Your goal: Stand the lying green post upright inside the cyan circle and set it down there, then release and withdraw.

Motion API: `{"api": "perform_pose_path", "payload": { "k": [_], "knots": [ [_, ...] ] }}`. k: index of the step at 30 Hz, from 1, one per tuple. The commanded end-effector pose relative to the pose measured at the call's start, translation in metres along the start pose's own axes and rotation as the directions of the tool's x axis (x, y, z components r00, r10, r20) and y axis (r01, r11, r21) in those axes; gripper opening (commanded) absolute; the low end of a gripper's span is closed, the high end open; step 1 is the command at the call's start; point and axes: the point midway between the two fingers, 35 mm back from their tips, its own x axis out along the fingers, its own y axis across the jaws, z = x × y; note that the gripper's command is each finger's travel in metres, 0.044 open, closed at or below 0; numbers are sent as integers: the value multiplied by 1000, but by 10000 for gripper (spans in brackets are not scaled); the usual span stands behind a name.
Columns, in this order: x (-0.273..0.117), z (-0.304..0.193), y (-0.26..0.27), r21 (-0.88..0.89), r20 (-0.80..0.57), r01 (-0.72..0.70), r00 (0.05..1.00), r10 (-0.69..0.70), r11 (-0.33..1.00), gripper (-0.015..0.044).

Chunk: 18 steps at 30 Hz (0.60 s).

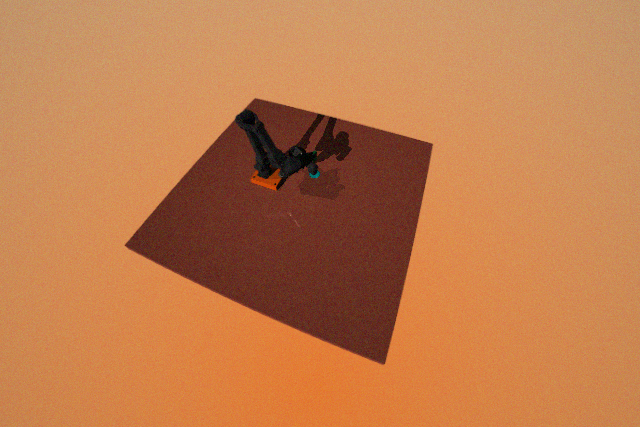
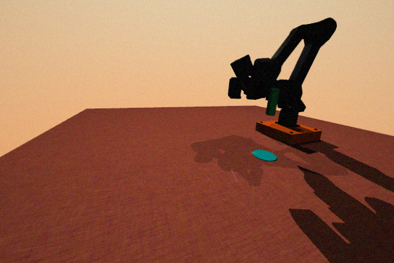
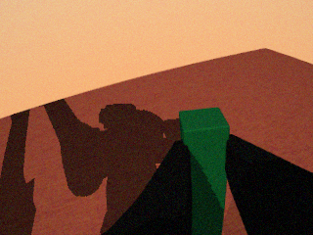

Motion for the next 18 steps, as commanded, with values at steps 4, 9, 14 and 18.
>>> {"api": "perform_pose_path", "payload": {
  "k": [4, 9, 14, 18],
  "knots": [
    [0, 1, 1, -2, 5, -5, 1000, 5, 1000, 23],
    [0, 1, 1, -2, 5, -5, 1000, 5, 1000, 23],
    [1, -4, -1, -2, 5, -5, 1000, 5, 1000, 23],
    [2, -12, -4, -2, 5, -5, 1000, 5, 1000, 23]
  ]
}}
